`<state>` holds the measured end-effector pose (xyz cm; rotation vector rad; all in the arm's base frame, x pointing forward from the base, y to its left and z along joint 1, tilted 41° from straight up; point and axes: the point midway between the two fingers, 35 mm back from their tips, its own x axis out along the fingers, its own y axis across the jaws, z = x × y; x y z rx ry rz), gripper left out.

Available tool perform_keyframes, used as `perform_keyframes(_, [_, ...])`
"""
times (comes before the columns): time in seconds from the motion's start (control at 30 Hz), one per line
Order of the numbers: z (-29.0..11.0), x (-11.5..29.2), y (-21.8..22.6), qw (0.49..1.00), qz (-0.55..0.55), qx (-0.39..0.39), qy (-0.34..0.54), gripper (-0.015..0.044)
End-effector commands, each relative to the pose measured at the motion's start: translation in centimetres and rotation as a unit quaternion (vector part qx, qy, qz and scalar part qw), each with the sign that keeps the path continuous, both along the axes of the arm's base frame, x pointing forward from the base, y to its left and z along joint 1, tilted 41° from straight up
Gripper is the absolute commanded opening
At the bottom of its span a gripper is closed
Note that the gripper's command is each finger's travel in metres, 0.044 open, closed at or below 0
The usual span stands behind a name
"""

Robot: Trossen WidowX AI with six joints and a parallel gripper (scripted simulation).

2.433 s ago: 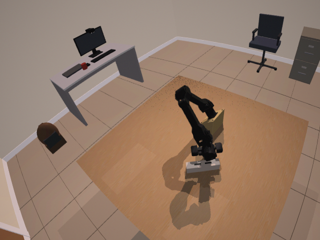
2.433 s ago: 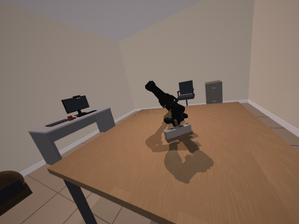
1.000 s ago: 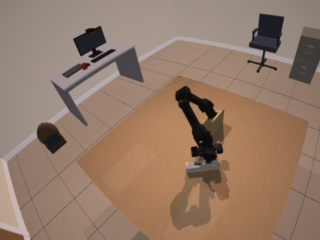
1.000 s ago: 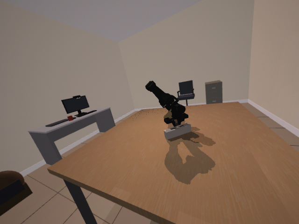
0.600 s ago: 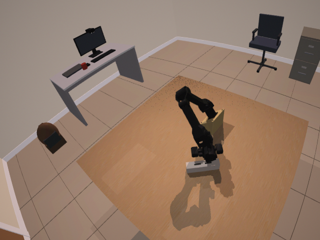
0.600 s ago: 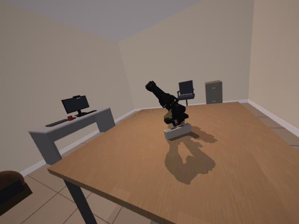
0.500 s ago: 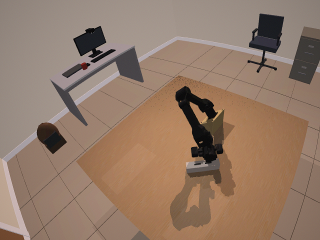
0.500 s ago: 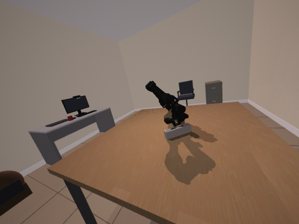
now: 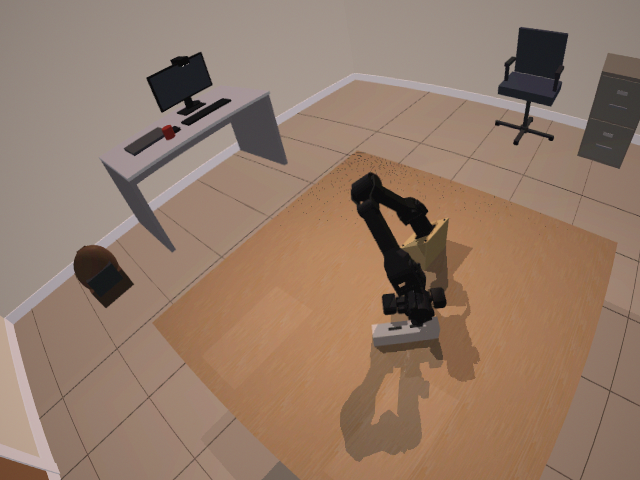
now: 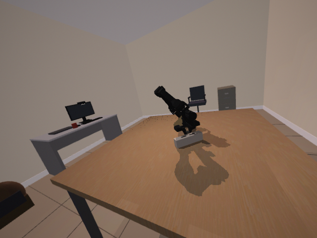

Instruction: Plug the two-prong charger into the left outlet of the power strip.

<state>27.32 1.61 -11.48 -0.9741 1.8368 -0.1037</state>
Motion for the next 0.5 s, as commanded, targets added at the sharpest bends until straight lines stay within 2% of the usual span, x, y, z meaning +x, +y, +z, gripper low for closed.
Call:
perform_keyframes(0.0, [-0.02, 0.01, 0.07, 1.000, -0.001, 0.001, 0.001, 0.0000])
perform_keyframes(0.47, [-0.10, 0.14, 0.13, 1.000, -0.001, 0.001, 0.001, 0.0000])
